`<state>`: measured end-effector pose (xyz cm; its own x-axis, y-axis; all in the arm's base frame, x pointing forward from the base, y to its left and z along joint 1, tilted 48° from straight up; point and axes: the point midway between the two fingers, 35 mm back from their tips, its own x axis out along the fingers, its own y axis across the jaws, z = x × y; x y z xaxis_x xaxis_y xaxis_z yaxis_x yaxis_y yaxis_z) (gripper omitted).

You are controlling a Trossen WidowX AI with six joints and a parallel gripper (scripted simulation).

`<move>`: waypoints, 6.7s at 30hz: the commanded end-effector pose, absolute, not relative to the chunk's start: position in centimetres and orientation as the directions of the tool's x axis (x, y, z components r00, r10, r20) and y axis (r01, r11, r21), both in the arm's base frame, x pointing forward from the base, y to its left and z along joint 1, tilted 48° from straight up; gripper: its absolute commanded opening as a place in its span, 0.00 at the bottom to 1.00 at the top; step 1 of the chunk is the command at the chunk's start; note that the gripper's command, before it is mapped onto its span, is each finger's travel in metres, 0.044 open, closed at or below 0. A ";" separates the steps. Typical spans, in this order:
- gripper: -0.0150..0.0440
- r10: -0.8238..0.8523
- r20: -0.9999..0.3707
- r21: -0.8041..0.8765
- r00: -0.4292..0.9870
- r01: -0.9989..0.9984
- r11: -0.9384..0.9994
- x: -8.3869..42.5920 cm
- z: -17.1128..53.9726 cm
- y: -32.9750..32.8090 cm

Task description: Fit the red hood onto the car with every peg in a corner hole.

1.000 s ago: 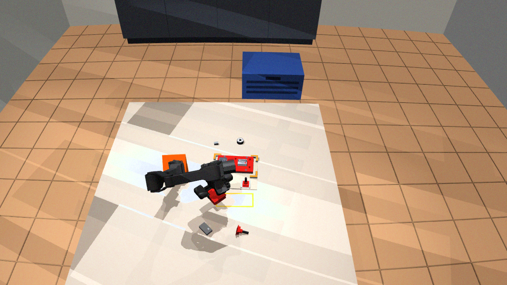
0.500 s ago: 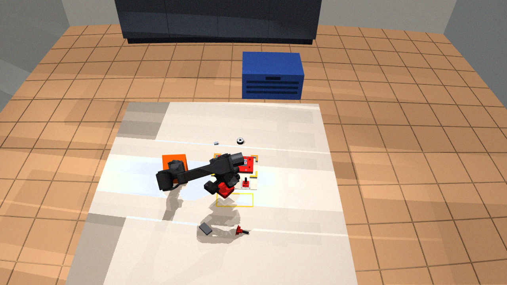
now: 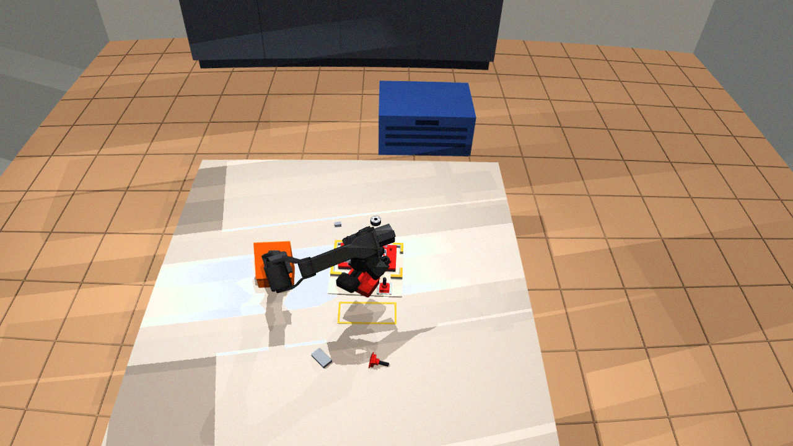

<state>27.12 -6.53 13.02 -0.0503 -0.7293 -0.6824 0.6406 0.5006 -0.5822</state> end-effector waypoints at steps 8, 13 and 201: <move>0.25 -0.725 -0.687 -0.624 -0.046 0.549 0.556 30.2 10.6 -4.1; 0.25 -0.725 -0.687 -0.643 -0.047 0.503 0.577 31.4 9.3 -3.0; 1.00 -0.734 -0.677 -0.726 -0.060 0.217 0.652 35.5 -1.0 4.6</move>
<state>35.46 4.54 -1.02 -0.0605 -0.7356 -0.6747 0.2112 0.6512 -0.7289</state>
